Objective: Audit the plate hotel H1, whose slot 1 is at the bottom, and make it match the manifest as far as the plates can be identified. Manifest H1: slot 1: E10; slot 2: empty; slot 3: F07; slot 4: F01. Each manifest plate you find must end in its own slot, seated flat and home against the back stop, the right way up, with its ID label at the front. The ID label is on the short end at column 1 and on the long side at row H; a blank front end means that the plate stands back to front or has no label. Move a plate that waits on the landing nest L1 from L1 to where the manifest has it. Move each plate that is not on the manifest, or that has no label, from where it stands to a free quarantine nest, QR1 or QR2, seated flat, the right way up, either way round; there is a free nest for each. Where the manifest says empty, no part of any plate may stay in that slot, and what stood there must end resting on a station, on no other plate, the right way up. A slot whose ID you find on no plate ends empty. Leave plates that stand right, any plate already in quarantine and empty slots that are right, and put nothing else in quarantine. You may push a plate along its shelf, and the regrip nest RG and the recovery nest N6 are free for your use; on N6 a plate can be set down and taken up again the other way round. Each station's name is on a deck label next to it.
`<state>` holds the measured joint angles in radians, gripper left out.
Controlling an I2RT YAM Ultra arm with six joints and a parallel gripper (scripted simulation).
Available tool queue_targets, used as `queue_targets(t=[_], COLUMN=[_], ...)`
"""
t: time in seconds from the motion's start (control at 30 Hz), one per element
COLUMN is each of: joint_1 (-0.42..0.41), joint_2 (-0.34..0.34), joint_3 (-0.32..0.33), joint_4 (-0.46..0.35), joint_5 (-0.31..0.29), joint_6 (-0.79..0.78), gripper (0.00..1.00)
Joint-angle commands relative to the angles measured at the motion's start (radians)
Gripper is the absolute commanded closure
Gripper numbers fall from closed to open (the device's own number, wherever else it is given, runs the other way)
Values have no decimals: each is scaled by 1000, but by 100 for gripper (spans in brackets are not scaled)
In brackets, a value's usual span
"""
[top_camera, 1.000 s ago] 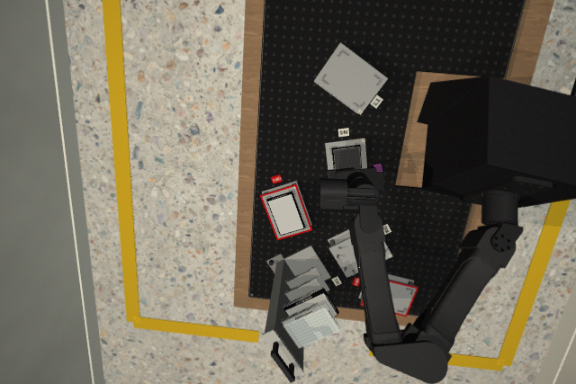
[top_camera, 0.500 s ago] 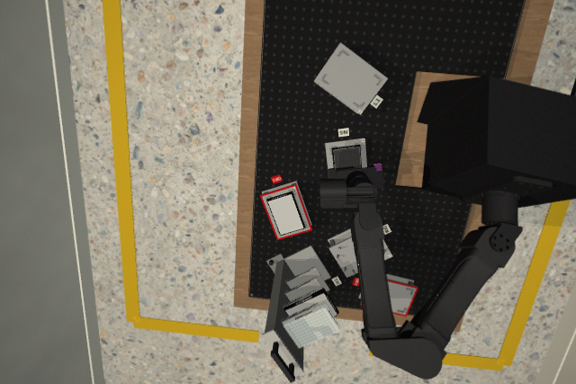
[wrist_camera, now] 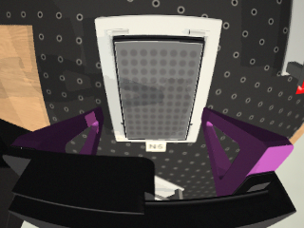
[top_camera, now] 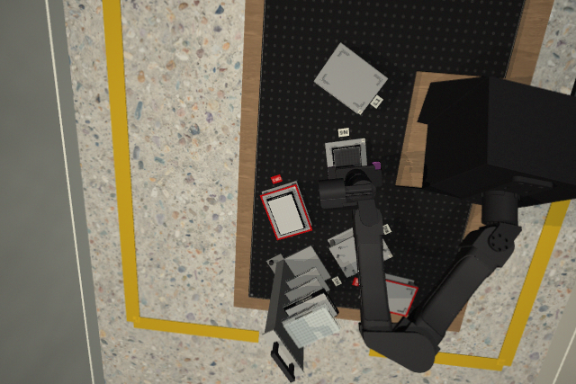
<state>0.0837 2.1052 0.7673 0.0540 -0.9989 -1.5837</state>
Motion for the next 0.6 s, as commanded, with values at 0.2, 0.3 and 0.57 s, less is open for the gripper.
queue_targets(t=[0.2,0.3,0.57], joint_1=[15,26,57], joint_2=[17,26,53], joint_3=[-4,-5,-6], joint_4=[87,114,183], joint_5=[7,11,22], joint_6=[60,79,130], gripper=[0,0,0])
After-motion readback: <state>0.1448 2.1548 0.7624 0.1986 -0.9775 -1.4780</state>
